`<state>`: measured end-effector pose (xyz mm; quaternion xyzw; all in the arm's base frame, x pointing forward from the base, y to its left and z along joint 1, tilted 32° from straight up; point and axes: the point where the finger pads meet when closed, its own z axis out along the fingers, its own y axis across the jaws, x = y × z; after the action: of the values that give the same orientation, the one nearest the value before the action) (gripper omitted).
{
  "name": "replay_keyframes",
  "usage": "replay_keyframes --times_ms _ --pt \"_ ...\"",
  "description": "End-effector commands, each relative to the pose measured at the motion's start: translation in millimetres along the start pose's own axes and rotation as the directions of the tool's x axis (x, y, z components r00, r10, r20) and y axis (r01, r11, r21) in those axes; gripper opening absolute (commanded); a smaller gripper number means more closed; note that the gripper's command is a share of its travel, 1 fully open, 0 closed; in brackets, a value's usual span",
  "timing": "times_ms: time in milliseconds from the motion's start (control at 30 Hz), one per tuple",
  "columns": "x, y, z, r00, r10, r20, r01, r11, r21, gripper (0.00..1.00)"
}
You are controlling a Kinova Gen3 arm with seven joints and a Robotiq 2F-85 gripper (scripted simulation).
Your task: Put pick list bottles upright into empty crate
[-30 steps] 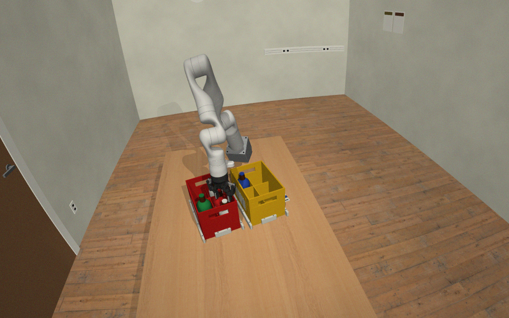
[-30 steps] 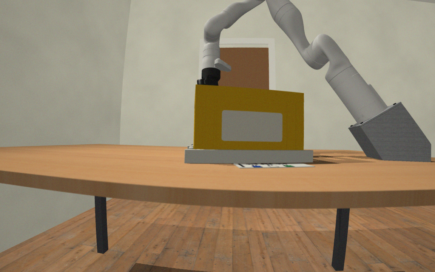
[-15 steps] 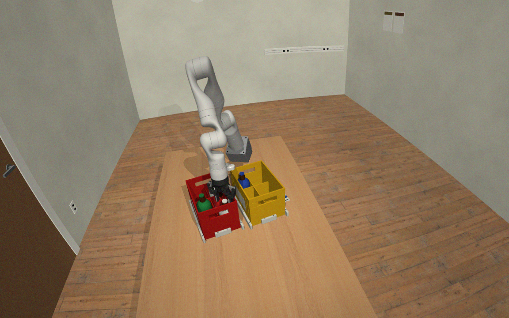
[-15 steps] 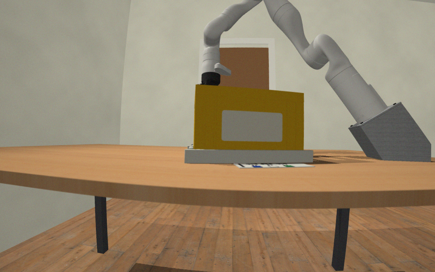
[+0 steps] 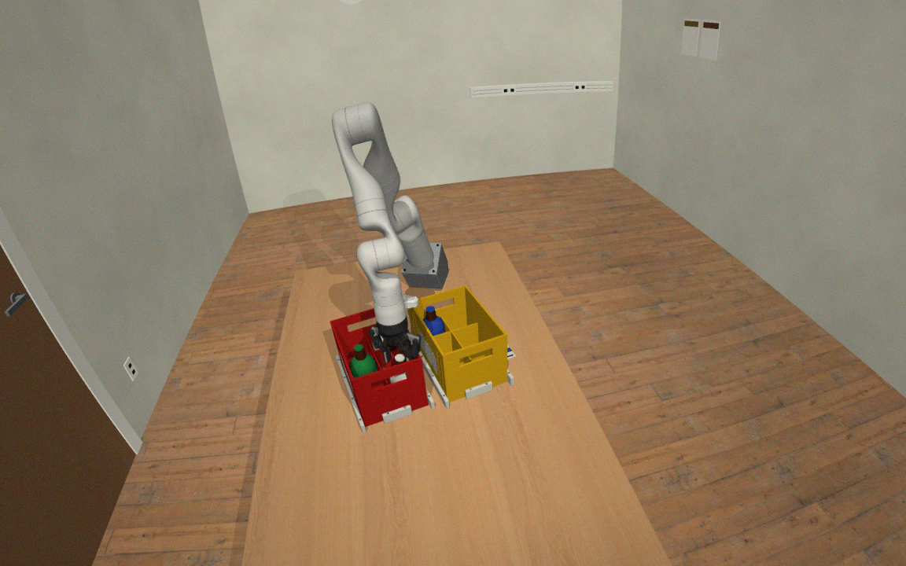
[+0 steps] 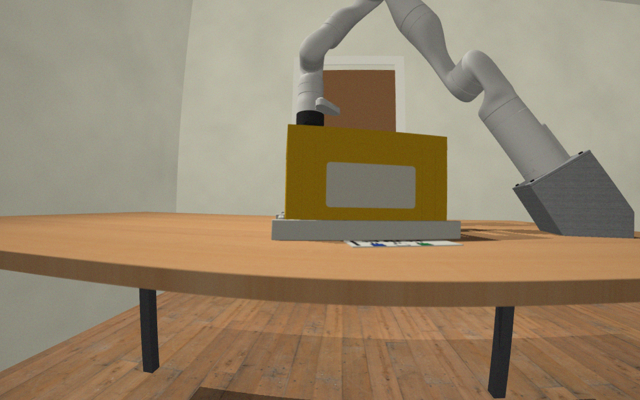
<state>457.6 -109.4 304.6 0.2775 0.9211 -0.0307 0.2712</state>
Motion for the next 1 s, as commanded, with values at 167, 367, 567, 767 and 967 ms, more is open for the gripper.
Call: replay_keyframes --times_ms 167,367,567,767,967 --pt "-0.4 0.2 -4.4 1.0 0.0 0.001 0.0 1.0 -0.001 0.48" --pt "-0.4 0.2 -4.4 1.0 0.0 0.001 0.0 1.0 -0.001 0.48" --pt "-0.4 0.2 -4.4 1.0 0.0 0.001 0.0 1.0 -0.001 0.48" --pt "-0.4 0.2 -4.4 1.0 0.0 0.001 0.0 1.0 -0.001 0.46" --pt "-0.4 0.2 -4.4 1.0 0.0 0.001 0.0 1.0 -0.001 0.44"
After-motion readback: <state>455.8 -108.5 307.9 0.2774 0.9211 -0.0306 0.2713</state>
